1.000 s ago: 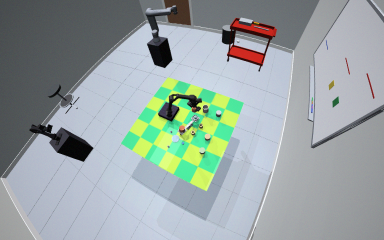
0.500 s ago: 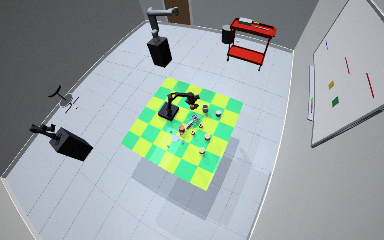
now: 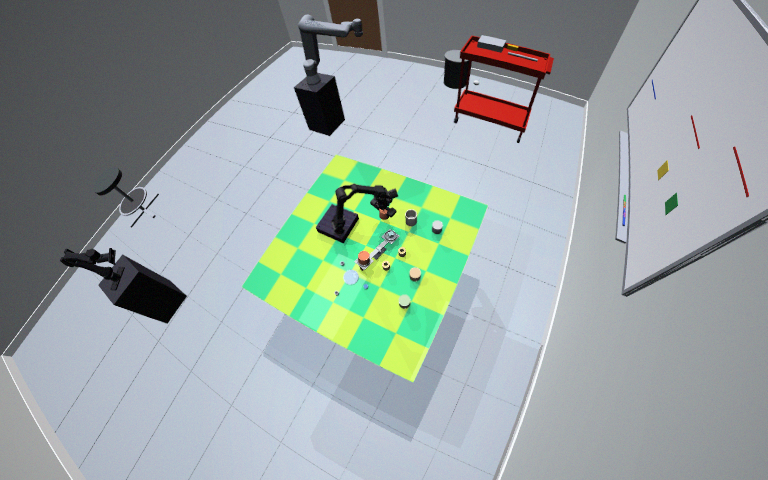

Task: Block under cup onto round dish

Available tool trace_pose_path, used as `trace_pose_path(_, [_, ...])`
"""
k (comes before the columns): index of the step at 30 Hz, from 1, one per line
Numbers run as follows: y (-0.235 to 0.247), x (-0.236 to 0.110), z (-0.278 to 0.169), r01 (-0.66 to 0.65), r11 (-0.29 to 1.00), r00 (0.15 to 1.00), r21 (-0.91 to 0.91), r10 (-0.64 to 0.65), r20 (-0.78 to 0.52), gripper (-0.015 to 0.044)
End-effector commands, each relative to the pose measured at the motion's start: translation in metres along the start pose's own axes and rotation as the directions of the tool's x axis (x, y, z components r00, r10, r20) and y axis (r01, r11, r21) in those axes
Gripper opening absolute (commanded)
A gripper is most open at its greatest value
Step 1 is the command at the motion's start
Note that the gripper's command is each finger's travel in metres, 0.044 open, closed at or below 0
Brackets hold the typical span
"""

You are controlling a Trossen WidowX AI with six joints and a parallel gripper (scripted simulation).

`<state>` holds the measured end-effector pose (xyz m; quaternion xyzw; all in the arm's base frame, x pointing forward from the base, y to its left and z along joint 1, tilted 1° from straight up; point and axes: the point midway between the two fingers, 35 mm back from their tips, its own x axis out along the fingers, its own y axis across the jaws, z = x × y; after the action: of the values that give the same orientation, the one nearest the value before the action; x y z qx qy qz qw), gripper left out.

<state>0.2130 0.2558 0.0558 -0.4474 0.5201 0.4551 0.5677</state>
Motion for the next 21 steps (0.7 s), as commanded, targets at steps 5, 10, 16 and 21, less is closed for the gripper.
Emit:
trace_pose_path(5, [0.002, 0.023, -0.004, -0.002, 1.000, 1.000, 0.004, 0.002, -0.013, 0.0000])
trace_pose_path(10, [0.002, 0.026, -0.004, -0.002, 1.000, 1.000, 0.004, 0.002, -0.013, 0.0000])
trace_pose_path(16, [0.002, 0.035, -0.004, -0.002, 1.000, 1.000, 0.004, 0.002, -0.013, 0.0000])
trace_pose_path(21, [0.002, 0.044, -0.004, -0.002, 1.000, 1.000, 0.004, 0.003, -0.013, 0.0000])
